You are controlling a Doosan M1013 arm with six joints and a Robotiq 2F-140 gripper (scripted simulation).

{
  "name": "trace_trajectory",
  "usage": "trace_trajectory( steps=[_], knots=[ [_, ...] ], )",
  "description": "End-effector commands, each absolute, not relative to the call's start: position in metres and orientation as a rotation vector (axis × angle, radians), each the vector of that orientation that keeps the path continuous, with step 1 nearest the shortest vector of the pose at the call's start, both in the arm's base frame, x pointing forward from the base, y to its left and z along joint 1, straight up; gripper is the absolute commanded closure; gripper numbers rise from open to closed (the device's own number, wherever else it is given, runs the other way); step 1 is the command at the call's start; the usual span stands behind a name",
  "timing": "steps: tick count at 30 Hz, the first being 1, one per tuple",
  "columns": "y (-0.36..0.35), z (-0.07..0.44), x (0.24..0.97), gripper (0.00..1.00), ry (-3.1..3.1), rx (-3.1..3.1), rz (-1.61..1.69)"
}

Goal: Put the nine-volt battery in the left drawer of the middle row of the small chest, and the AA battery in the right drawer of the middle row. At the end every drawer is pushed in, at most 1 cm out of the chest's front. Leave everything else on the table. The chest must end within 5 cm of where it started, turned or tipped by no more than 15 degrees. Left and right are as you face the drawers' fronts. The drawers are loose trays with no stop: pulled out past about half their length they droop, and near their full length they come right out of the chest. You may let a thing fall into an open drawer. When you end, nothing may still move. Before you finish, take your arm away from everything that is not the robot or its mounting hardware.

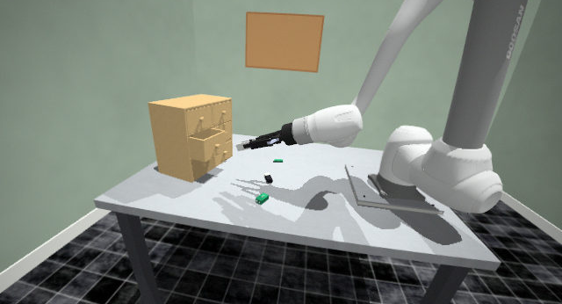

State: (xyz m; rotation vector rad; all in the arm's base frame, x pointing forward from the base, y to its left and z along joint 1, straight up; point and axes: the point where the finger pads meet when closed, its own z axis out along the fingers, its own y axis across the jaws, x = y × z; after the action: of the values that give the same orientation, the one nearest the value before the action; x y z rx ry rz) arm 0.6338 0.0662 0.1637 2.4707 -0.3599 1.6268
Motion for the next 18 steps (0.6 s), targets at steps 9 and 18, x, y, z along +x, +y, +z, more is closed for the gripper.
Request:
trace_trajectory(
  steps=[9,18],
  knots=[
    [0.068,0.172,0.626,0.80,-0.374,2.561,1.499],
    [0.071,0.181,0.617,0.80,-0.387,2.645,1.368]
  ],
)
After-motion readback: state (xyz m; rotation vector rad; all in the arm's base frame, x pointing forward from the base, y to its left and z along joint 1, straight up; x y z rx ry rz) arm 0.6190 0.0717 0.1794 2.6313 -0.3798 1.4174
